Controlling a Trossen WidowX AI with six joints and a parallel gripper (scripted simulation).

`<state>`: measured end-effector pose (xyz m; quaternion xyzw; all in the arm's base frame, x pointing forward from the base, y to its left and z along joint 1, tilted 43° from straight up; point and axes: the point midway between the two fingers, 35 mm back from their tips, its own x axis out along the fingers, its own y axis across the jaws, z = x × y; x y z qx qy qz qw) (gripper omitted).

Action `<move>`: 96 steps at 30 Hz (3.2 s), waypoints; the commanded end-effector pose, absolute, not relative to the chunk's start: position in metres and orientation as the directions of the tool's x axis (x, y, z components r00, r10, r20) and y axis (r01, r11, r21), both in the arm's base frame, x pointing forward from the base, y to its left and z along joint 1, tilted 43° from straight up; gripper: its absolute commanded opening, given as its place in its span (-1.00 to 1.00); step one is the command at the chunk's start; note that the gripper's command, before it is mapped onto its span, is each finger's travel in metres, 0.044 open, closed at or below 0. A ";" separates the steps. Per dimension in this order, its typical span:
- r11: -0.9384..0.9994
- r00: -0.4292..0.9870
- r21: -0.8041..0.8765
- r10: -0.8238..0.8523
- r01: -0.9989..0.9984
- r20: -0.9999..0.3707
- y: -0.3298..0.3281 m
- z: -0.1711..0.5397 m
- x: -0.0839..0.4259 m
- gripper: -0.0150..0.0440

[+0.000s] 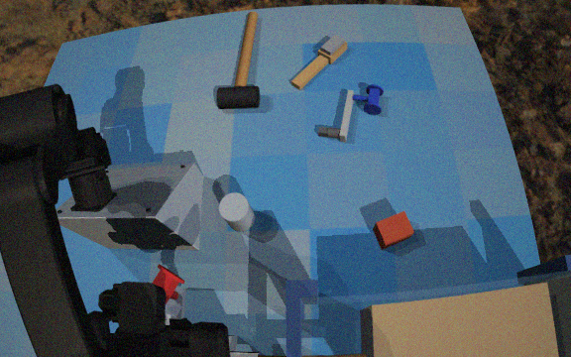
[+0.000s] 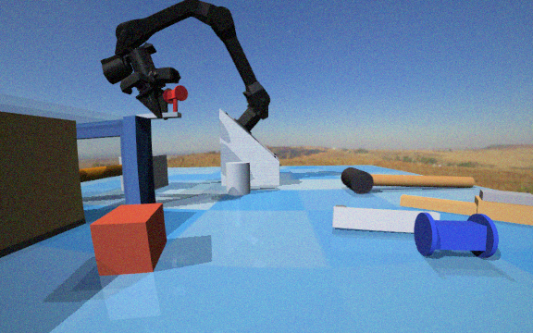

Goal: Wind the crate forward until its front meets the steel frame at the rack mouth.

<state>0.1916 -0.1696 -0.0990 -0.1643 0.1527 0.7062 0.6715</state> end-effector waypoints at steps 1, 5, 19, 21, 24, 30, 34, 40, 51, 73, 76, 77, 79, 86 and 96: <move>-0.054 -0.042 -0.014 0.898 -0.998 -0.439 -0.169 -0.102 0.193 -0.49; -0.054 -0.042 -0.014 0.899 -0.998 -0.436 -0.164 -0.107 0.194 -0.49; -0.055 -0.044 -0.013 0.903 -0.998 -0.427 -0.149 -0.124 0.193 -0.49; -0.055 -0.045 -0.013 0.904 -0.998 -0.426 -0.147 -0.126 0.193 -0.49; -0.056 -0.045 -0.012 0.904 -0.998 -0.425 -0.143 -0.130 0.193 -0.49; -0.056 -0.045 -0.012 0.905 -0.998 -0.423 -0.136 -0.137 0.192 -0.49; -0.056 -0.046 -0.012 0.906 -0.998 -0.422 -0.132 -0.142 0.191 -0.49; -0.058 -0.048 -0.009 0.906 -0.998 -0.420 -0.129 -0.145 0.191 -0.49; -0.057 -0.048 -0.009 0.907 -0.998 -0.419 -0.127 -0.147 0.191 -0.49; -0.057 -0.048 -0.009 0.907 -0.998 -0.419 -0.123 -0.152 0.191 -0.49; -0.057 -0.048 -0.009 0.907 -0.998 -0.419 -0.123 -0.153 0.191 -0.49; -0.057 -0.048 -0.009 0.907 -0.998 -0.419 -0.122 -0.153 0.191 -0.49; -0.057 -0.048 -0.009 0.907 -0.998 -0.419 -0.122 -0.154 0.191 -0.49; -0.057 -0.048 -0.009 0.907 -0.998 -0.419 -0.121 -0.155 0.191 -0.49; -0.057 -0.048 -0.009 0.907 -0.998 -0.419 -0.119 -0.157 0.191 -0.49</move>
